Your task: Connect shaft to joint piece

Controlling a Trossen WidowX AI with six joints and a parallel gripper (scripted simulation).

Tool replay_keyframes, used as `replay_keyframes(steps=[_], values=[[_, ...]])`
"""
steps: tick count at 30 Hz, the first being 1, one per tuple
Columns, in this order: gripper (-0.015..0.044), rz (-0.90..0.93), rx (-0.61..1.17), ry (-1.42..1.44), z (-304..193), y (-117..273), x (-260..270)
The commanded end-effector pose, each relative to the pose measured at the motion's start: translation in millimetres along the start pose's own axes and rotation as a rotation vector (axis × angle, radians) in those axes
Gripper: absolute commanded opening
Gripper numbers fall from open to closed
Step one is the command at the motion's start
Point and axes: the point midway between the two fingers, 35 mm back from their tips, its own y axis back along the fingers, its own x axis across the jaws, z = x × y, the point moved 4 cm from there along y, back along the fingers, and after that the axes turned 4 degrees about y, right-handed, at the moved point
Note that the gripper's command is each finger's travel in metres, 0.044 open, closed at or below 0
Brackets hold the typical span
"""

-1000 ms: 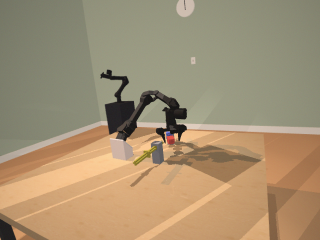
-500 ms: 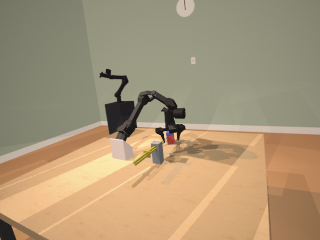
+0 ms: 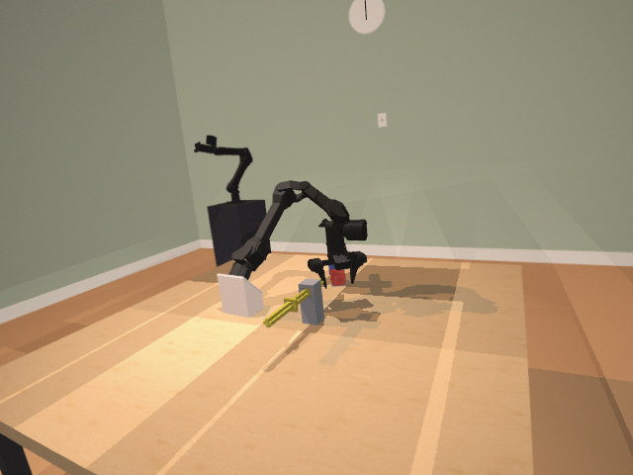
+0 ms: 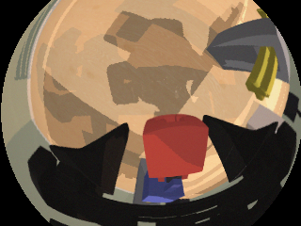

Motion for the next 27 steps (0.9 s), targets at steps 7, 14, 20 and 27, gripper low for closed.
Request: replay_keyframes(steps=[7,14,20,27], values=[[0.0335,-0.002,0.004,-0.007,-1.4,-9.0,-2.1],[0.0182,-0.002,0.004,-0.007,-1.4,-9.0,-2.1],[0.0182,-0.002,0.004,-0.007,-1.4,-9.0,-2.1],[0.0182,-0.002,0.004,-0.007,-1.4,-9.0,-2.1]])
